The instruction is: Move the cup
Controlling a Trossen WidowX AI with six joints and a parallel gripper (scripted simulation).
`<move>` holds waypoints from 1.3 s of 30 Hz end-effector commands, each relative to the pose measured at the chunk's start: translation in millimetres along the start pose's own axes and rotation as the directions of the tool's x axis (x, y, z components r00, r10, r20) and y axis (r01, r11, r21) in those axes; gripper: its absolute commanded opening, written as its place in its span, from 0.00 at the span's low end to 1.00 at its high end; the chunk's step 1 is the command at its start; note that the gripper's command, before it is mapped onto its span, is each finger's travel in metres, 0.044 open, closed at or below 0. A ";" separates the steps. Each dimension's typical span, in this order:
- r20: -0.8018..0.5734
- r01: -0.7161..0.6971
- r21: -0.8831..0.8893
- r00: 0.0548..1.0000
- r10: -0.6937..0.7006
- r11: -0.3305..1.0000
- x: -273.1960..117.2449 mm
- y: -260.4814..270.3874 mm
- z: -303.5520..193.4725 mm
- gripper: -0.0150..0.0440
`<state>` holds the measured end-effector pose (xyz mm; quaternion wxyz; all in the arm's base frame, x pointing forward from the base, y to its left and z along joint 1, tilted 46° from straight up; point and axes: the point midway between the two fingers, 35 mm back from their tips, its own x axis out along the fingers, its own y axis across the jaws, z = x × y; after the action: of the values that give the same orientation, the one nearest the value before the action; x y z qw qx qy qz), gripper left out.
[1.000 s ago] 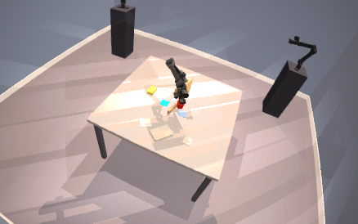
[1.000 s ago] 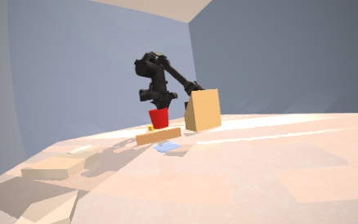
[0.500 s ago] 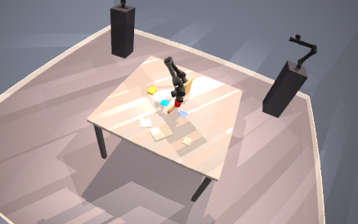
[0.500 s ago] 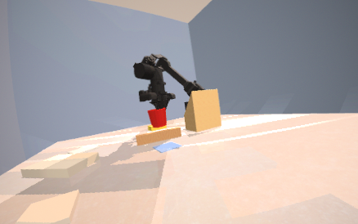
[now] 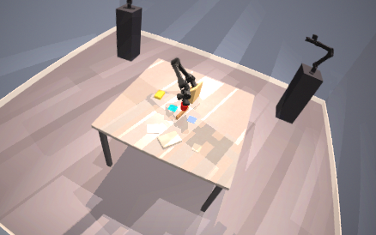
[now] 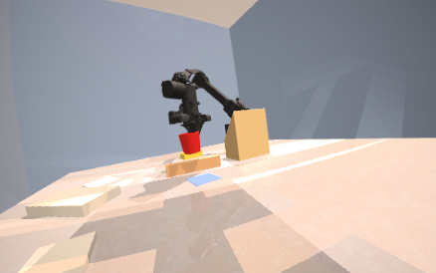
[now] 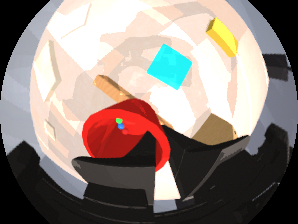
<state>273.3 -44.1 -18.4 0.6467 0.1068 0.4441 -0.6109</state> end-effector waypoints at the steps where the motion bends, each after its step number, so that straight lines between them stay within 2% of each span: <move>1: 0.006 0.002 -0.006 1.000 -0.002 1.000 -0.3 -5.7 6.4 0.25; 39: 0.008 0.005 -0.007 1.000 -0.005 1.000 -2.4 -59.4 66.9 0.25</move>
<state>252.9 -97.3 41.3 0.6467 0.1049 0.4437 -0.6115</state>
